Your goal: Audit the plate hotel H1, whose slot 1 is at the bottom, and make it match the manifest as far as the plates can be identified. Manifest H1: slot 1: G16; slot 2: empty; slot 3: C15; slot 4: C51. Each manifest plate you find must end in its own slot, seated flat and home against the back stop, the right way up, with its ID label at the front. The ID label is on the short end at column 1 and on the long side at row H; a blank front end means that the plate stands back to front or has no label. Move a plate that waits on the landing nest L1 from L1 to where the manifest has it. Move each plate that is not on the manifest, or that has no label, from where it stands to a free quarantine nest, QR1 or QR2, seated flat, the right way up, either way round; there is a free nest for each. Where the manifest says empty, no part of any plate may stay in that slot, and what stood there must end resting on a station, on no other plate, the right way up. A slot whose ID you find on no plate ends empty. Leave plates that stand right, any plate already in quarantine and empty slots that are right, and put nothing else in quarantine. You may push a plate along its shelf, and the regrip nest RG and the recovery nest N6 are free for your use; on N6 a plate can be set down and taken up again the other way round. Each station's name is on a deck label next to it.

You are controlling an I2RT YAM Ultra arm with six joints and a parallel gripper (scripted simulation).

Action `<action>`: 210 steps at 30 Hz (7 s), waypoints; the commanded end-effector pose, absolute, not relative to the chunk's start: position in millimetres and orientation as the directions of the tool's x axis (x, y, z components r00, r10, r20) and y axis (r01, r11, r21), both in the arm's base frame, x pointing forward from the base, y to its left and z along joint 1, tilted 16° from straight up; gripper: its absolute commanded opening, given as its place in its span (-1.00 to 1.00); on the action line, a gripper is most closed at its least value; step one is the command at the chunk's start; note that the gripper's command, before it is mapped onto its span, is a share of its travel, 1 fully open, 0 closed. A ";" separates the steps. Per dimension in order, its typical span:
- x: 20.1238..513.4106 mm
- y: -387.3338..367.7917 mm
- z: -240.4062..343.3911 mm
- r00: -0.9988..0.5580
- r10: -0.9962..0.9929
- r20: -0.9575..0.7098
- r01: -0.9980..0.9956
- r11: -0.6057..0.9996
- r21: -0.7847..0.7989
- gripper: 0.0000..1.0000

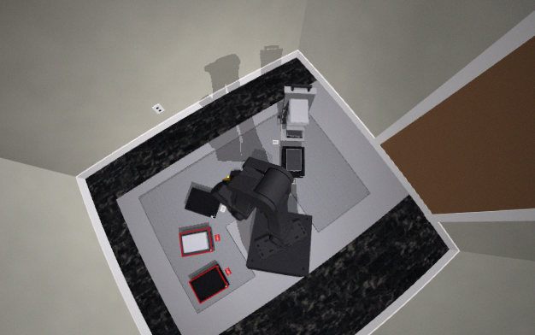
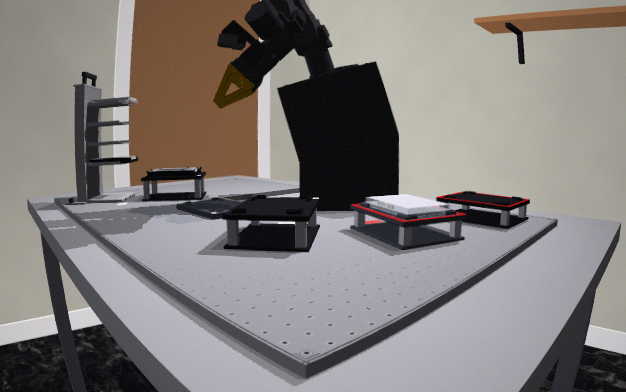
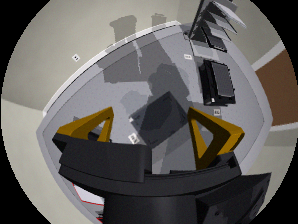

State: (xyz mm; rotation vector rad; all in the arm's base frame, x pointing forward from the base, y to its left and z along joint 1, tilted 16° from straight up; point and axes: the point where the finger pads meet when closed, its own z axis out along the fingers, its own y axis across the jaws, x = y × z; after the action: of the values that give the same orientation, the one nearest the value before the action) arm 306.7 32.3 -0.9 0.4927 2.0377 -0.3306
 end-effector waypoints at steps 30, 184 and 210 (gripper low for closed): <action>307.4 31.2 1.8 -0.430 0.206 -0.879 0.479 0.877 -0.029 1.00; 308.8 -256.1 -20.5 -0.431 0.197 -0.881 0.480 0.876 -0.039 1.00; 312.6 -258.9 -36.5 -0.431 0.197 -0.881 0.480 0.876 -0.039 1.00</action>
State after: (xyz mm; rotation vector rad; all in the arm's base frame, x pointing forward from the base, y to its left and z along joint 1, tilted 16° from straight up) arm 310.8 -256.9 -33.1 0.4955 2.0319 -0.3418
